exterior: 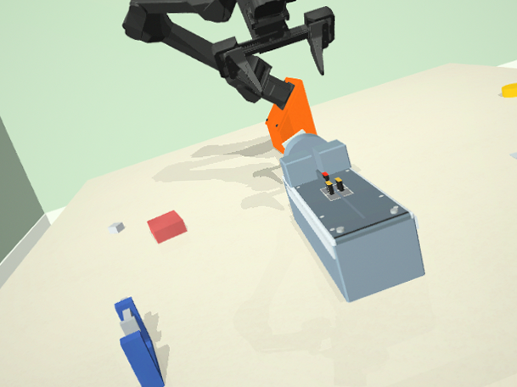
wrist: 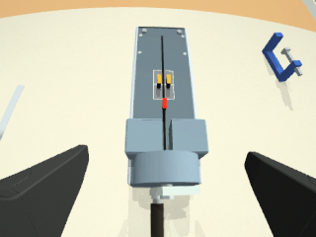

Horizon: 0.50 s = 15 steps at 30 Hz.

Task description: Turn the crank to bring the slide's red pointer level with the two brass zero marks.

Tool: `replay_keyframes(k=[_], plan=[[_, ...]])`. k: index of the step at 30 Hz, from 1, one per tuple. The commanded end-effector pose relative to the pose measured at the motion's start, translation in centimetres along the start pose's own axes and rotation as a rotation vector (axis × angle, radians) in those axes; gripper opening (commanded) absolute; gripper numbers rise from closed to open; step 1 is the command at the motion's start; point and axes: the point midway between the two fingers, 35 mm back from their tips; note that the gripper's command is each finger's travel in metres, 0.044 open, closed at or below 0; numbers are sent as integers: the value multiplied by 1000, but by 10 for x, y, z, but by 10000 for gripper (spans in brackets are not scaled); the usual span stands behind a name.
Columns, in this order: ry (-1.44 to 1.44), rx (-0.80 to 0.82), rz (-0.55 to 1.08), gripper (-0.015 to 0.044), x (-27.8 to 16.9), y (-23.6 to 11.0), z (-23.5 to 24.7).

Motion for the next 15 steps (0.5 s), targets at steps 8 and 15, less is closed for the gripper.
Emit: replay_keyframes(k=[8, 15], plan=[[73, -33, 22, 440, 39, 35, 1], [115, -51, 34, 440, 58, 58, 2]])
Point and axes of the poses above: the point midway between the two fingers, 35 mm back from their tips, its own y axis out along the fingers, its own z axis across the jaws, x = y × z, and after that the axes turned 8 degrees about y, right-handed
